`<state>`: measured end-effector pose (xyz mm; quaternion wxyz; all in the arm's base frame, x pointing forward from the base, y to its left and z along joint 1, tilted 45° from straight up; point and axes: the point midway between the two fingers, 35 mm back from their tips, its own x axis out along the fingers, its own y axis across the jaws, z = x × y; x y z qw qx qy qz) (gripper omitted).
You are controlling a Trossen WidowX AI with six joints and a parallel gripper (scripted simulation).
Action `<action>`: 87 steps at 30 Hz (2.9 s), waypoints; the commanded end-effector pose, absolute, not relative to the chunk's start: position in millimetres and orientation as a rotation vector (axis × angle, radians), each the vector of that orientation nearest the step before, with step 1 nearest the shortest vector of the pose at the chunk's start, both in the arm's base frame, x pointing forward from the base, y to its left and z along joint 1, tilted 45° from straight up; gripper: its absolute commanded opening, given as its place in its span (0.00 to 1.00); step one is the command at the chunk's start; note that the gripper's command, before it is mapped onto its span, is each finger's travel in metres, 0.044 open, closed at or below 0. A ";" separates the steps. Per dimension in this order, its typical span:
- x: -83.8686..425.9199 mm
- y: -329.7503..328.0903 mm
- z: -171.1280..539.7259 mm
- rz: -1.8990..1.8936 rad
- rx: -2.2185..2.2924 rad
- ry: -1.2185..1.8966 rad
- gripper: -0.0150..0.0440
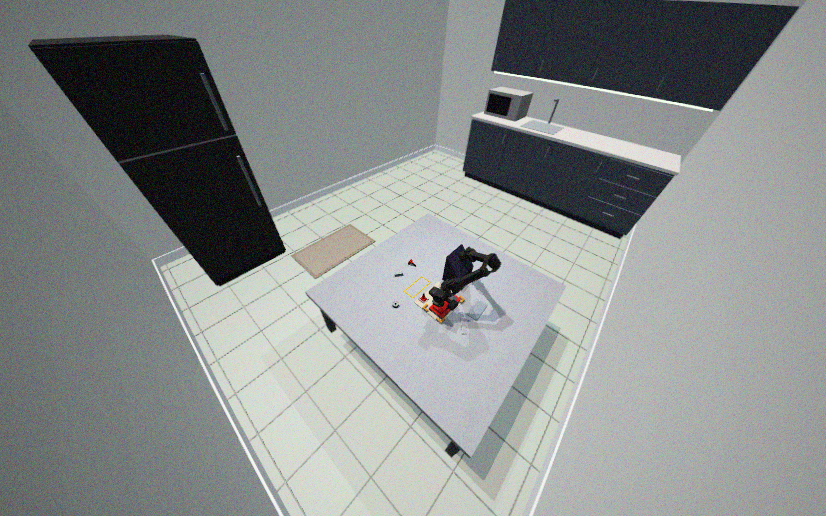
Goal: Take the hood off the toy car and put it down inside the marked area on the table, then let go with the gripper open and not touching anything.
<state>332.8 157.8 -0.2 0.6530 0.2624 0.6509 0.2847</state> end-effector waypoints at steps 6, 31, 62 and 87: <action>332.8 157.5 0.0 0.646 0.595 1.477 0.79; 333.4 148.4 8.6 0.645 0.595 1.477 0.25; 334.3 111.7 44.2 0.643 0.594 1.478 0.25; 340.9 13.5 -38.4 0.606 0.572 1.487 0.25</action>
